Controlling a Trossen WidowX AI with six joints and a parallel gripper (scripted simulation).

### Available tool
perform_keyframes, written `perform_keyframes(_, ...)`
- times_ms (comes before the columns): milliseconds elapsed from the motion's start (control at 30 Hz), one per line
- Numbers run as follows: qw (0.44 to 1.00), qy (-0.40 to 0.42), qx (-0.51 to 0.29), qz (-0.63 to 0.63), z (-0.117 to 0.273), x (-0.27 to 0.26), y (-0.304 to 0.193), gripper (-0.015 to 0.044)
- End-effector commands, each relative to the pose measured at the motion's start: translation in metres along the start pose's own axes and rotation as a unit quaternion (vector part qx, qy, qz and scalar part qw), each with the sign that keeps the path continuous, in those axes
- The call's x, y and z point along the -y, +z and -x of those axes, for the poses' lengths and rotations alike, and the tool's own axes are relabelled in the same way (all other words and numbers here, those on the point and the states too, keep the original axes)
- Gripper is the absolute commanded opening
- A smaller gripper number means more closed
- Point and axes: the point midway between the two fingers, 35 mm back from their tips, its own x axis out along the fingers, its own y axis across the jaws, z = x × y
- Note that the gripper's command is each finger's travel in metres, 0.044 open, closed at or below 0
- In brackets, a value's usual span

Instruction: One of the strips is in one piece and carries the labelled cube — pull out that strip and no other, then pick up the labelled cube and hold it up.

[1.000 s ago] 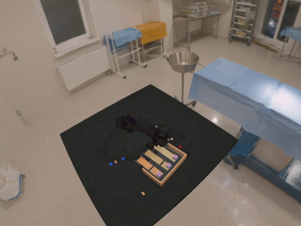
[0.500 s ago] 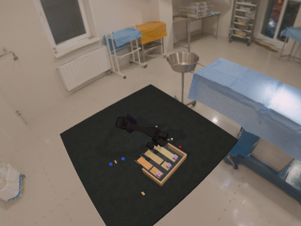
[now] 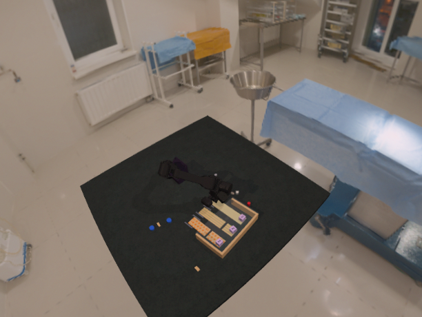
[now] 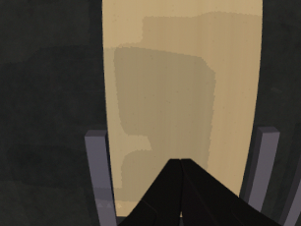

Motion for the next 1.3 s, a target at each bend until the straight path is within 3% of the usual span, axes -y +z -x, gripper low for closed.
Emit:
perform_keyframes(0, 1.0, -0.001, -0.001, 0.0, -0.003, 0.001, 0.0, 0.0)
perform_keyframes(1267, 1.0, -0.001, -0.002, 0.001, -0.005, 0.0, -0.046, 0.0)
